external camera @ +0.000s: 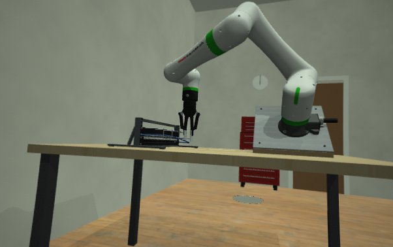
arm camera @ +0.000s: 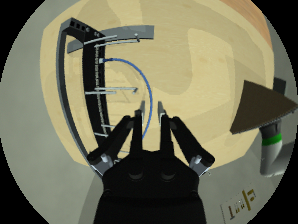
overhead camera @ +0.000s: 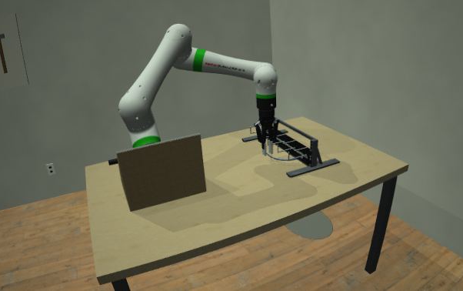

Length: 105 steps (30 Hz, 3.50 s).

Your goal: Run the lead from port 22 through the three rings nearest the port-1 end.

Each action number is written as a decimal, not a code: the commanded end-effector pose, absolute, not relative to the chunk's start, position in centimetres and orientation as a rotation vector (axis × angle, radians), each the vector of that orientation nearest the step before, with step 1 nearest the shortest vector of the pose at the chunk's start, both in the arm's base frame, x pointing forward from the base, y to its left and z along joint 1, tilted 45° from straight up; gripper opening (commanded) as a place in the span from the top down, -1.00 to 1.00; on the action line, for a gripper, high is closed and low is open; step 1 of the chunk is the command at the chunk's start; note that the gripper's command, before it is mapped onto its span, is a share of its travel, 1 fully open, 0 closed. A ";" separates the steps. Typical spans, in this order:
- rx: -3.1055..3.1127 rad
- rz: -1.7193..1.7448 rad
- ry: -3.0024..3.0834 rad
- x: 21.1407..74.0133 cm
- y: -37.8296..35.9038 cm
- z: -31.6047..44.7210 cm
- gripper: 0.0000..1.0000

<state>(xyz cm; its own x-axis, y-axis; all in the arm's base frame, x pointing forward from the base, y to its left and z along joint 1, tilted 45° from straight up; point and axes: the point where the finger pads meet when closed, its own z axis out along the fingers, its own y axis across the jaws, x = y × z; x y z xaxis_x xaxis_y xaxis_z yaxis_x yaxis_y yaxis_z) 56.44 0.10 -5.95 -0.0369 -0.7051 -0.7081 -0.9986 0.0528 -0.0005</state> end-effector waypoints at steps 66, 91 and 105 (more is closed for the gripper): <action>-1.706 0.707 1.798 56.5 1.1 -6.9 0.60; -1.706 0.707 1.798 56.5 1.1 -6.9 1.00; -1.706 0.707 1.798 56.5 1.1 -6.9 1.00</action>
<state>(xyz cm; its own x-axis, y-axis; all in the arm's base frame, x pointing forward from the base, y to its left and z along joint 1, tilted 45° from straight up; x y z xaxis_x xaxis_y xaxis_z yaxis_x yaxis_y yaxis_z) 56.50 1.10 -6.95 -0.0369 -0.7052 -0.7081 -0.9986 0.0529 -0.0006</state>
